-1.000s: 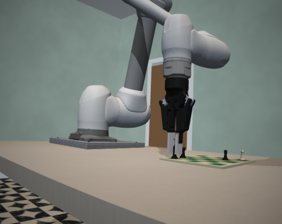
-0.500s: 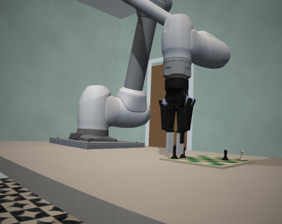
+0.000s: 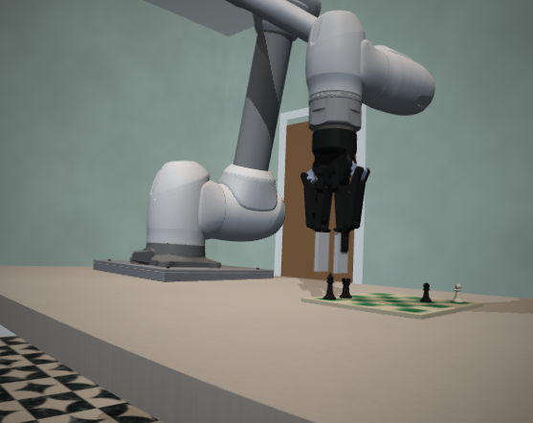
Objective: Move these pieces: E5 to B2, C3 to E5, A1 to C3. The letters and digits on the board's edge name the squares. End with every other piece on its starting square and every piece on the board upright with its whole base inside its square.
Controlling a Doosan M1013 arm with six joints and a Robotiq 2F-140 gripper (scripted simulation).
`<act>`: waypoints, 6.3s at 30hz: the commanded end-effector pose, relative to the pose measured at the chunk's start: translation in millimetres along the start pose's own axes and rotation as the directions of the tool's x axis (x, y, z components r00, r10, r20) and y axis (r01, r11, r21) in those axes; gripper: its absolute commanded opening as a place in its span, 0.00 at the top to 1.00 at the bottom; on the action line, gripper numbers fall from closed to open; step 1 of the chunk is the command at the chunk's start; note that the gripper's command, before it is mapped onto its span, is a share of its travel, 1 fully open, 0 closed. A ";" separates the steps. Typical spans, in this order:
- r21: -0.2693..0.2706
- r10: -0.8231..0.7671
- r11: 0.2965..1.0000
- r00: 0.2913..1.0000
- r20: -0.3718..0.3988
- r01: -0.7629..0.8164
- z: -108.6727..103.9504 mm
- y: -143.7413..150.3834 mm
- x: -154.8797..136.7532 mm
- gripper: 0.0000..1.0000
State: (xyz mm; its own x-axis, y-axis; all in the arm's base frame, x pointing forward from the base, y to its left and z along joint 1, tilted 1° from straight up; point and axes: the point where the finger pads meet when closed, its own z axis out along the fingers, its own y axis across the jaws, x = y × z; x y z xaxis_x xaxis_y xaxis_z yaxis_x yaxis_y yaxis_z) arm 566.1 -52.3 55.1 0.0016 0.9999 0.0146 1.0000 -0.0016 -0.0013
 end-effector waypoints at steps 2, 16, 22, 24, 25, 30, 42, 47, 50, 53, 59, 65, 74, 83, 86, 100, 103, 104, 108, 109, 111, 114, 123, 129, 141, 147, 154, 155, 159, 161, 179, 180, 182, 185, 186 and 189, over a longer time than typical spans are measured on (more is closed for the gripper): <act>0.000 0.000 1.000 1.000 0.000 0.000 -24.2 0.0 0.0 0.78; 0.000 0.000 1.000 1.000 0.000 0.000 -60.7 0.0 0.0 0.78; 0.000 0.000 1.000 1.000 0.000 0.000 -60.8 0.0 0.0 0.00; 0.000 0.000 1.000 1.000 0.000 0.000 -60.8 0.0 0.0 0.00; 0.000 0.000 1.000 1.000 0.000 0.000 -60.8 0.0 0.0 0.00; 0.000 0.000 1.000 1.000 0.000 0.000 -60.8 0.0 0.0 0.00; 0.000 0.054 0.999 0.999 0.000 -0.054 -60.8 6.7 4.6 0.00; 0.000 0.183 0.983 0.983 0.000 -0.183 -60.8 22.7 16.1 0.00; 0.000 0.381 0.924 0.924 0.000 -0.381 -60.2 47.6 36.0 0.00; 0.000 0.526 0.850 0.850 0.000 -0.526 -59.2 67.0 53.5 0.00; 0.003 0.740 0.672 0.672 -0.009 -0.740 -55.7 105.7 93.9 0.00; 0.003 0.894 0.448 0.448 -0.005 -0.894 -52.3 128.8 122.6 0.00; 0.000 0.983 0.185 0.185 0.000 -0.983 -47.8 151.8 155.6 0.00; 0.000 0.983 0.185 0.185 0.000 -0.983 -47.8 151.8 155.6 0.80; 0.000 0.983 0.185 0.185 0.000 -0.983 -47.8 151.8 155.6 0.80; 0.000 0.983 0.185 0.185 0.000 -0.983 -47.8 151.8 155.6 0.80; 0.000 0.983 0.185 0.185 0.000 -0.983 -47.8 151.8 155.6 0.80; 0.000 0.983 0.185 0.185 0.000 -0.983 -47.8 151.8 155.6 0.80; 0.000 0.983 0.185 0.185 0.000 -0.983 -47.8 151.8 155.6 0.80; 0.000 0.983 0.185 0.185 0.000 -0.983 -47.8 151.8 155.6 0.80; 0.000 0.983 0.185 0.185 0.000 -0.983 -47.7 151.8 155.6 0.80; 0.000 0.983 0.185 0.185 0.000 -0.983 -47.5 151.8 155.6 0.80; 0.000 0.983 0.184 0.184 0.000 -0.983 -43.9 151.8 155.6 0.80; 0.000 0.983 0.184 0.184 0.000 -0.983 -37.6 151.8 155.6 0.80; 0.000 0.983 0.184 0.184 0.000 -0.983 -22.6 151.8 155.6 0.80; 0.000 0.983 0.184 0.184 0.000 -0.983 -13.1 151.8 155.6 0.80; 0.000 0.983 0.184 0.184 0.000 -0.983 -6.2 151.8 155.7 0.80; 0.000 0.983 0.184 0.184 0.000 -0.983 -5.0 151.8 155.7 0.80; 0.000 0.983 0.184 0.184 0.000 -0.983 -0.9 151.8 155.7 0.80; 0.000 0.983 0.184 0.184 0.000 -0.983 0.7 151.9 155.7 0.80; 0.000 0.983 0.184 0.184 0.000 -0.983 4.2 151.9 155.7 0.80; 0.000 0.983 0.184 0.184 0.000 -0.983 4.2 151.9 155.7 0.80; 0.000 0.983 0.184 0.184 0.000 -0.983 4.2 151.9 155.7 0.80; 0.000 0.983 0.184 0.184 0.000 -0.983 4.2 151.9 155.7 0.80; 0.000 0.983 0.184 0.184 0.000 -0.983 4.2 151.9 155.7 0.80; 0.000 0.983 0.184 0.184 0.000 -0.983 4.2 151.9 155.7 0.80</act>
State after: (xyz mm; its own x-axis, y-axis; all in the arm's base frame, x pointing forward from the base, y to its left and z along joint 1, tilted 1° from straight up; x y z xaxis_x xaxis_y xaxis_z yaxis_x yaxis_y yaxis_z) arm 718.2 103.2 52.9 0.9831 0.1829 0.0011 0.1829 -0.9830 -0.0147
